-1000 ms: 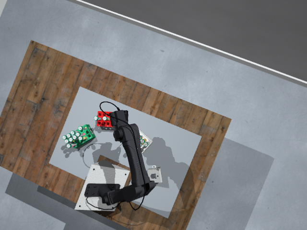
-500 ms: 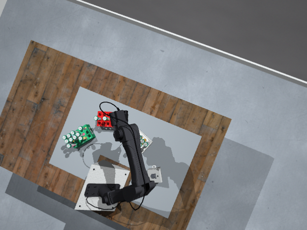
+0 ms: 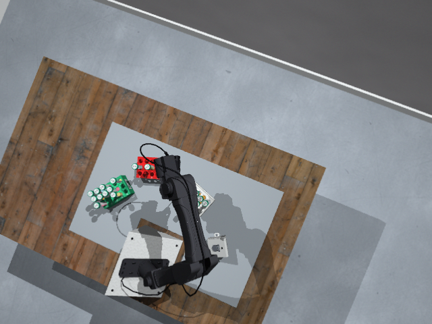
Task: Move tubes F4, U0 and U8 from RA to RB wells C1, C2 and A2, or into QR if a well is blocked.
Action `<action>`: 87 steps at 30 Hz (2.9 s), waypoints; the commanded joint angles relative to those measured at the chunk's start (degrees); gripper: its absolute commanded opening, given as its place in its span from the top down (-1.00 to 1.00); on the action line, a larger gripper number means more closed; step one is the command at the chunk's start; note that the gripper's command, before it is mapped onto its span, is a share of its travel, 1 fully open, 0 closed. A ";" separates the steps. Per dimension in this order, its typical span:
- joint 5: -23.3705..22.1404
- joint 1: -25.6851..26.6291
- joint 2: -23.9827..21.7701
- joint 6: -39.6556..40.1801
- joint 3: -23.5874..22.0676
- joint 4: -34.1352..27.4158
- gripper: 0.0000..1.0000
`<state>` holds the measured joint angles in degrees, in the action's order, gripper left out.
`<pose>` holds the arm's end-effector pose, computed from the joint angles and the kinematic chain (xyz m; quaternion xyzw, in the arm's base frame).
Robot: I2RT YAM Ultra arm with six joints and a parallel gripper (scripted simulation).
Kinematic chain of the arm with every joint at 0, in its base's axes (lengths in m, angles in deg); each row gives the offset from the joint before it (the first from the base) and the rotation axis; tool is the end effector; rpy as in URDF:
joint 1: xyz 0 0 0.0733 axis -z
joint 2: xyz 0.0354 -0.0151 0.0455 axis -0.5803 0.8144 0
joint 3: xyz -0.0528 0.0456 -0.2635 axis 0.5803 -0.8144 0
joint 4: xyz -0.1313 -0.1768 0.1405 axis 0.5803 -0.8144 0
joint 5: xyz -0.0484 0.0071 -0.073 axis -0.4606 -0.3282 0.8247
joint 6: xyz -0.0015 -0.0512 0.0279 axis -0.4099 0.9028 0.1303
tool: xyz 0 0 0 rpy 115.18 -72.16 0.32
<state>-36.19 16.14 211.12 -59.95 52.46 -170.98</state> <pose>0.3605 0.0987 0.1887 0.1498 -0.9064 0.3786 0.1125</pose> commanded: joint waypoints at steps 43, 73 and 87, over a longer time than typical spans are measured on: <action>1.07 -0.15 -2.10 1.48 -1.43 1.98 1.00; 1.39 0.78 -2.35 2.45 -2.63 4.46 1.00; 1.53 1.28 -2.51 2.88 -3.68 5.53 1.00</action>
<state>-35.42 17.71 210.34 -57.68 49.03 -167.22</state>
